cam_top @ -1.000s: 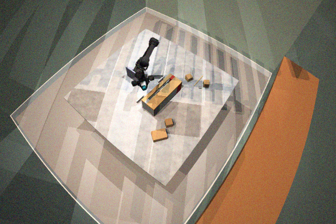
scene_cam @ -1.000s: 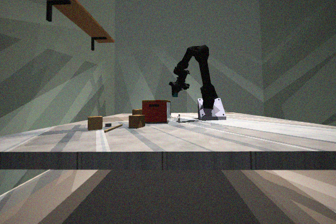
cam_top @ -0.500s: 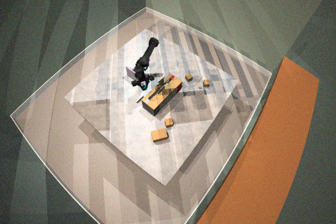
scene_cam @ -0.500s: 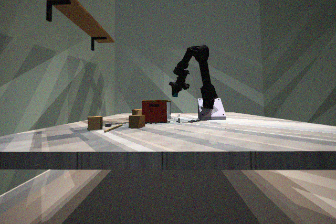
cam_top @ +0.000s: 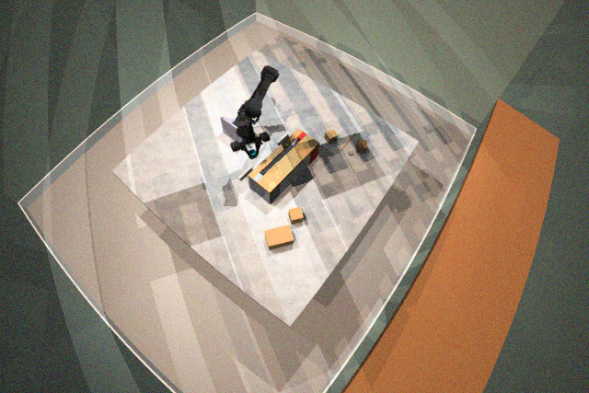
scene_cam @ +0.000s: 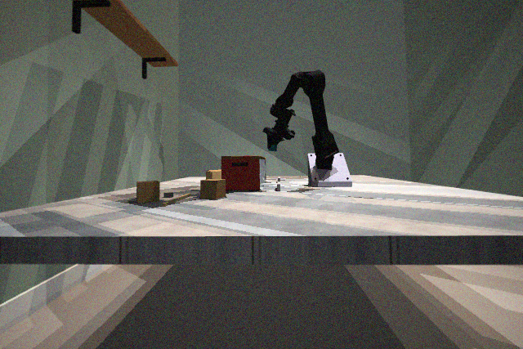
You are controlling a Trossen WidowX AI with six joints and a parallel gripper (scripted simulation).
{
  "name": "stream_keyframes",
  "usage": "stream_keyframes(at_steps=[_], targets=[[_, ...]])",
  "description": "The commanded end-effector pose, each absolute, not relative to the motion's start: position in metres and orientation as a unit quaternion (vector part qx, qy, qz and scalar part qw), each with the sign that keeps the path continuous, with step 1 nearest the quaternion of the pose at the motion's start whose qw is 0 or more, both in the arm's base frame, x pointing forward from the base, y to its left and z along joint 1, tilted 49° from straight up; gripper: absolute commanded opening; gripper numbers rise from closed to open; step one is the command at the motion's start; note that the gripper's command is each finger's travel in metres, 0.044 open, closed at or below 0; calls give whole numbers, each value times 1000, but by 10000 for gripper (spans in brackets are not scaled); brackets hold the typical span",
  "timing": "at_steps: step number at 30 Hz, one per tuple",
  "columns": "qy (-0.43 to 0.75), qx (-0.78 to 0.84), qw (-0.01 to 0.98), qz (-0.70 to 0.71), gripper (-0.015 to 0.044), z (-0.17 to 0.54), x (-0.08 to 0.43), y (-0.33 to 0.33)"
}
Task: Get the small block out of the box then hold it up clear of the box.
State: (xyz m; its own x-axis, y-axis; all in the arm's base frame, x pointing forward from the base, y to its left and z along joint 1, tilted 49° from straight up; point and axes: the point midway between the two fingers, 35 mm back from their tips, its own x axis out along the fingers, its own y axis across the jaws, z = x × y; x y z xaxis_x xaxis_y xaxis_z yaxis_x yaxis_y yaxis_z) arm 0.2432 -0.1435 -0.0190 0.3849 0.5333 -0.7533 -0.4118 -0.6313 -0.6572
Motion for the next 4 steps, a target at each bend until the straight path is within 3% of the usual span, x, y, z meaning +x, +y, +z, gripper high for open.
stream_keyframes(at_steps=[1, 4], targets=[[-40, -712, 428, 555, 0, -19, 242, -144], [-40, -712, 428, 555, 0, -19, 242, -144]])
